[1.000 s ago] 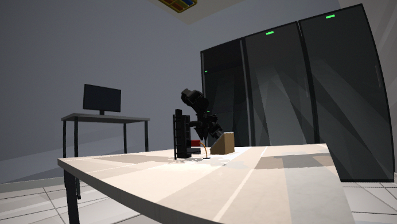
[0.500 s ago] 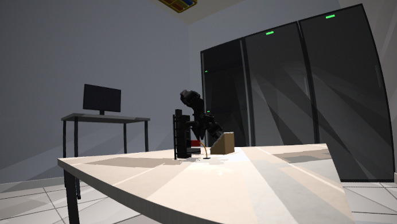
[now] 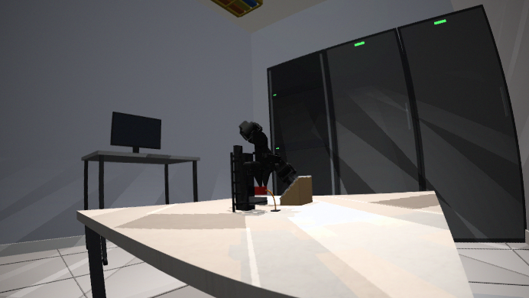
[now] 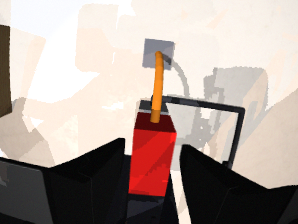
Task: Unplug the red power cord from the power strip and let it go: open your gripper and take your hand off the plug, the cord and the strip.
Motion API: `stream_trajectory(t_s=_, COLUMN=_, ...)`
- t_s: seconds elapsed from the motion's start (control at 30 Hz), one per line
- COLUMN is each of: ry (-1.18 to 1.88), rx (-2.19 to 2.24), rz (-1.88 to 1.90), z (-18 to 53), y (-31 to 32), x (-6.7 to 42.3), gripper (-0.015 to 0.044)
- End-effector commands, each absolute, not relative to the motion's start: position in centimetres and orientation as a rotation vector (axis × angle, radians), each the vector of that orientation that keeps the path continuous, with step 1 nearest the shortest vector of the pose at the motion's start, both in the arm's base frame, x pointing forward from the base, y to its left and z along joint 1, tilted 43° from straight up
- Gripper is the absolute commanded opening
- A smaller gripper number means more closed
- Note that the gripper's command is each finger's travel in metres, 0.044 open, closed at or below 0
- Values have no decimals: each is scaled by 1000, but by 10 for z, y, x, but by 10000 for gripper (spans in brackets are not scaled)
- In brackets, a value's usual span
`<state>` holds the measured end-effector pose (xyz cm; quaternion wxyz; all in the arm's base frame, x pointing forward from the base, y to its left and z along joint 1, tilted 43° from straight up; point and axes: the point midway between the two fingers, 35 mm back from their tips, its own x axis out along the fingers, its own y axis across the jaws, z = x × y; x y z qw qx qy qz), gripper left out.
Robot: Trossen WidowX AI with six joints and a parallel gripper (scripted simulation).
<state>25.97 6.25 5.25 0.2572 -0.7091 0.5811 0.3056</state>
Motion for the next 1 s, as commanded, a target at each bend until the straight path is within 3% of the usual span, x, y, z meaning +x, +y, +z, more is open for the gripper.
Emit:
stream_trajectory(t_s=0.0, ry=1576, rx=-1931, rz=831, z=52, y=60, x=260, gripper=160)
stream_trajectory(t_s=0.3, ry=1576, rx=-1931, rz=831, z=45, y=53, x=262, gripper=160)
stream_trajectory(t_s=0.43, ry=1577, rx=-1923, rz=829, z=47, y=55, x=261, gripper=55)
stream_trajectory(t_s=0.7, ry=1577, rx=-1923, rz=829, z=47, y=55, x=261, gripper=2)
stream_trajectory(t_s=0.97, ry=1575, rx=-1923, rz=830, z=41, y=62, x=261, gripper=0)
